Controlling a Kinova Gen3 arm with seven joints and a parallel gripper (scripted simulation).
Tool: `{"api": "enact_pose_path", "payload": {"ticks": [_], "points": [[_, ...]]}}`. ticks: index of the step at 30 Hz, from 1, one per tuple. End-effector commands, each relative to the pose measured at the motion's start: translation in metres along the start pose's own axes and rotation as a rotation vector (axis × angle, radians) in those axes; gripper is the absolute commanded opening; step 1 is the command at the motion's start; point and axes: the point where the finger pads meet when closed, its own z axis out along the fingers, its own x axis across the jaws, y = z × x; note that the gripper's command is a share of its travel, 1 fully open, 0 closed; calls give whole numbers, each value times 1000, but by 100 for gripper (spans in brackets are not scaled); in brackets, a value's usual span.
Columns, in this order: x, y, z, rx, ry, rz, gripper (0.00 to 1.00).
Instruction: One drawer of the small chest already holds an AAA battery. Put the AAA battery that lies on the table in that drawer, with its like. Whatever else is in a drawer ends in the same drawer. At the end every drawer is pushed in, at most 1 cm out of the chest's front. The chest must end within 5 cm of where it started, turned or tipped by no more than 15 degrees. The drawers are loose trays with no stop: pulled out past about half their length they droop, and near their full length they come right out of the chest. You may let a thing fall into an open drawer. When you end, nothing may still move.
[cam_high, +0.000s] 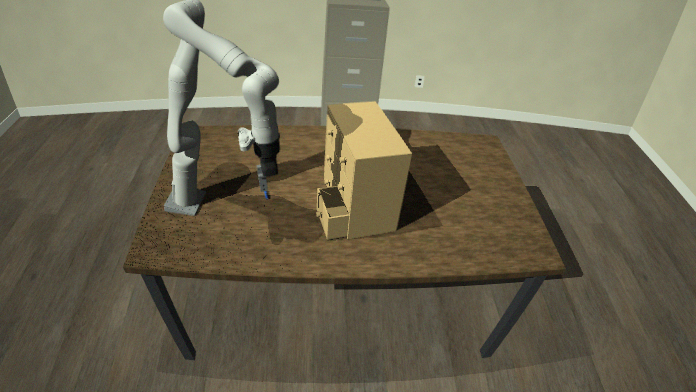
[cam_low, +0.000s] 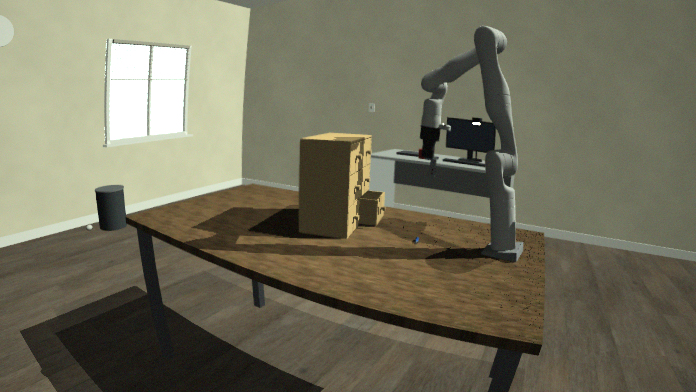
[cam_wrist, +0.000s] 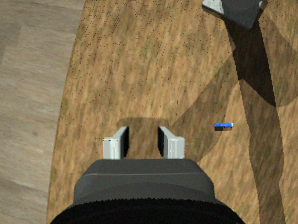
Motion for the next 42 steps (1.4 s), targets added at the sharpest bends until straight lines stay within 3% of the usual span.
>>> {"api": "enact_pose_path", "payload": {"ticks": [1,9,42], "points": [[0,2,-2,12,1,-5,67],[0,0,-6,47,0,-4,67],[0,-1,-7,54,-1,-4,67]]}}
